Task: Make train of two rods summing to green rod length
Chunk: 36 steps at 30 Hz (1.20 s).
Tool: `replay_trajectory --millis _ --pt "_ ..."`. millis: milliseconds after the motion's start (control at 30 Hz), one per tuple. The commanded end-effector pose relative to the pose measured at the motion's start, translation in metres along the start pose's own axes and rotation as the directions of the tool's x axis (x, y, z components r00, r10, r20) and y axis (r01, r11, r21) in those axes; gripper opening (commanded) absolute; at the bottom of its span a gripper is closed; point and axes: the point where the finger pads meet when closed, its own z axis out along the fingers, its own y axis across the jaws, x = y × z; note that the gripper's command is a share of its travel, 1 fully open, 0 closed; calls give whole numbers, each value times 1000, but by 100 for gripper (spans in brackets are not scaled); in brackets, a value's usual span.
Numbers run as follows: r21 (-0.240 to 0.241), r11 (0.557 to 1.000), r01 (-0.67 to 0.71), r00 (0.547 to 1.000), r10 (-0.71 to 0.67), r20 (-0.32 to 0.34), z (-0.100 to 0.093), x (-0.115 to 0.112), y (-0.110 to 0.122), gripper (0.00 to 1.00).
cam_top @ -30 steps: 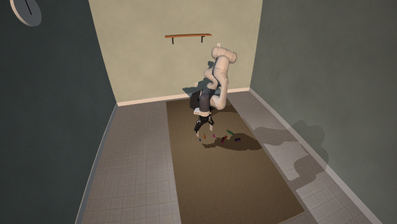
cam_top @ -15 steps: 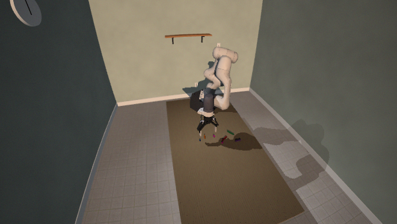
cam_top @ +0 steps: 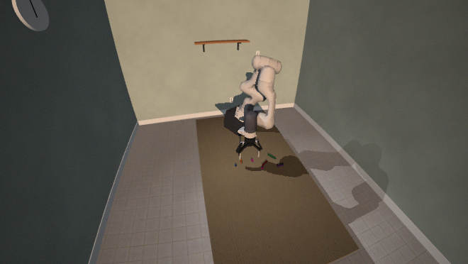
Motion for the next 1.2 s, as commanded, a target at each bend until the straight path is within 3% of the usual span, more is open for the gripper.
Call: replay_trajectory --millis 0,767,1167 --pt "26 986 -163 986 164 -18 0 -2 6 100" --pt "30 914 -404 915 404 -8 5 -4 51 100" --pt "28 834 -551 834 551 1 7 -4 82 100"
